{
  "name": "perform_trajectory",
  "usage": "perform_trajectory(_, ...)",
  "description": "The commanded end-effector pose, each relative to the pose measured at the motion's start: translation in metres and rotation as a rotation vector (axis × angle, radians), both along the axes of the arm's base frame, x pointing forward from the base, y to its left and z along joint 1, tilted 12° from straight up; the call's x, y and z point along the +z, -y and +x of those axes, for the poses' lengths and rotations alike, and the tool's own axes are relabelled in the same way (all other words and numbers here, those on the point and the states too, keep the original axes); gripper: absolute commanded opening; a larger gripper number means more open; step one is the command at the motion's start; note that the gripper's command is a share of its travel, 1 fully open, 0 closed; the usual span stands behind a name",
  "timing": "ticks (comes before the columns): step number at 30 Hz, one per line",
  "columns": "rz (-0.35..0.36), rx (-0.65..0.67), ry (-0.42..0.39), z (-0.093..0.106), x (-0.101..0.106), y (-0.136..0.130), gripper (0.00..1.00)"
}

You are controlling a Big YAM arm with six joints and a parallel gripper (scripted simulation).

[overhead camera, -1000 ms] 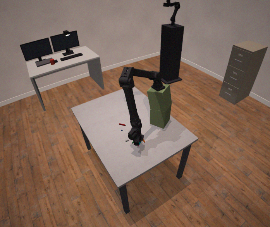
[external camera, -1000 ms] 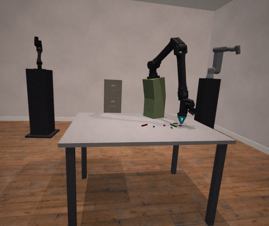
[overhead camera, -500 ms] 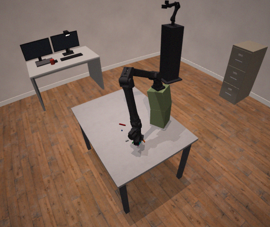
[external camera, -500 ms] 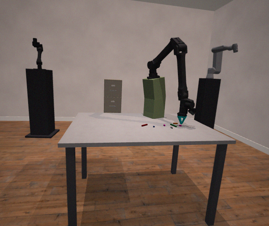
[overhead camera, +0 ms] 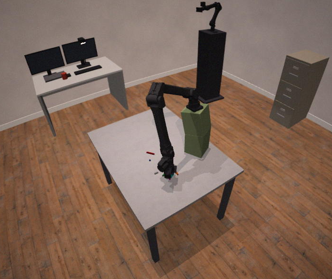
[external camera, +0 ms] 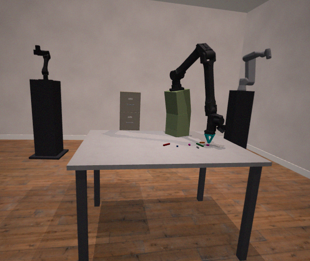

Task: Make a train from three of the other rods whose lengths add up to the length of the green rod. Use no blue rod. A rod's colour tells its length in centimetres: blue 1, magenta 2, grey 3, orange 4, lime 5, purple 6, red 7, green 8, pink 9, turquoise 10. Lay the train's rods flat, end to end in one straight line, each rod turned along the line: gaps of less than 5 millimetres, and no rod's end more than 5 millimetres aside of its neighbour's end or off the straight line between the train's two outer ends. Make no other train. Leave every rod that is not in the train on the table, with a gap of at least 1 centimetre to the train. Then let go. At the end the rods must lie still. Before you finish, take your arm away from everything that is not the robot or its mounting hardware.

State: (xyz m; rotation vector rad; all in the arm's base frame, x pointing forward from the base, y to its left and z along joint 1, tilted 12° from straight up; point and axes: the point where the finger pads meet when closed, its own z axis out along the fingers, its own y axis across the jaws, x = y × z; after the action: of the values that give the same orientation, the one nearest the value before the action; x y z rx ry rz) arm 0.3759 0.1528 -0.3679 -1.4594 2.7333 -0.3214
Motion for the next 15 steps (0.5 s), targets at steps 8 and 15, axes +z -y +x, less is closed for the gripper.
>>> perform_trajectory(8,-0.001,-0.005,-0.004,-0.0072,-0.0076,0.0146,0.24)
perform_trajectory(15,-0.001,-0.008,-0.003,-0.0071,-0.0076,0.0145,0.24)
